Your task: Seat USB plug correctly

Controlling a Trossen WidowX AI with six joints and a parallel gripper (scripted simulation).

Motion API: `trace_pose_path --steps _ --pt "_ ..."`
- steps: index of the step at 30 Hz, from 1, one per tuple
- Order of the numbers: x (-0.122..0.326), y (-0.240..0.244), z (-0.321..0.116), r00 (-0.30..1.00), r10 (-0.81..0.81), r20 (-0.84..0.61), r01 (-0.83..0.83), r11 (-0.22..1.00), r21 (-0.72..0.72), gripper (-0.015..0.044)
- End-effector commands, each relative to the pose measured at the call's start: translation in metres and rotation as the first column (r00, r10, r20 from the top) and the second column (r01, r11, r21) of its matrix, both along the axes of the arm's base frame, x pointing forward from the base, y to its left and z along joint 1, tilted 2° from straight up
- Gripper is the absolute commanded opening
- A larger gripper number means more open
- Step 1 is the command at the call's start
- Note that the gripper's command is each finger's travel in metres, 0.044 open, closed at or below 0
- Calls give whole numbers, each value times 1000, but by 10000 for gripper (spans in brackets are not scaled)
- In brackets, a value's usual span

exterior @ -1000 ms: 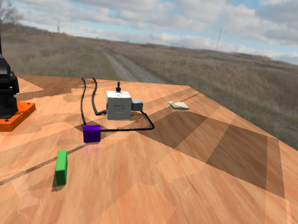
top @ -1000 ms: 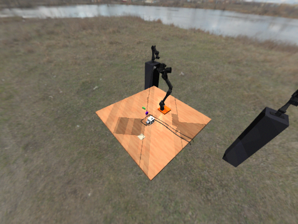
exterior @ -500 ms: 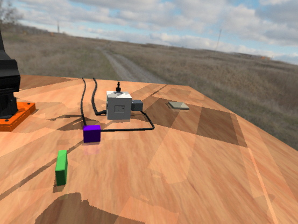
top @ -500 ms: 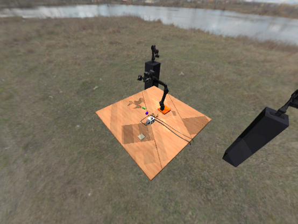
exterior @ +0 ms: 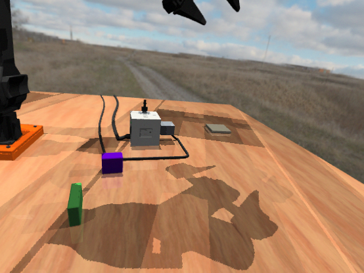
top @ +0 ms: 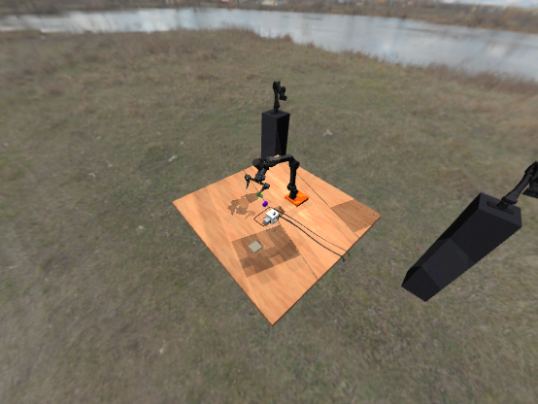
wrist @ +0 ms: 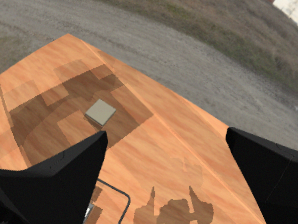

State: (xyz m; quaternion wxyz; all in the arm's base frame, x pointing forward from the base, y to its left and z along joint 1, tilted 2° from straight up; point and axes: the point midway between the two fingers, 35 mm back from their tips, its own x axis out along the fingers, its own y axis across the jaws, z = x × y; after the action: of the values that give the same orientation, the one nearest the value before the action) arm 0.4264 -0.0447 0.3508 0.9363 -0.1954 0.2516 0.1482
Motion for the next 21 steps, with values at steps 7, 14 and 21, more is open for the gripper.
trace_pose_path --steps 7,14,21 --pt "-70 94 -165 601 403 -690 -741 605 -291 440" --pt "-103 107 -186 409 426 -807 -883 408 -233 440" --pt "-103 107 -187 409 426 -807 -883 408 -233 440"
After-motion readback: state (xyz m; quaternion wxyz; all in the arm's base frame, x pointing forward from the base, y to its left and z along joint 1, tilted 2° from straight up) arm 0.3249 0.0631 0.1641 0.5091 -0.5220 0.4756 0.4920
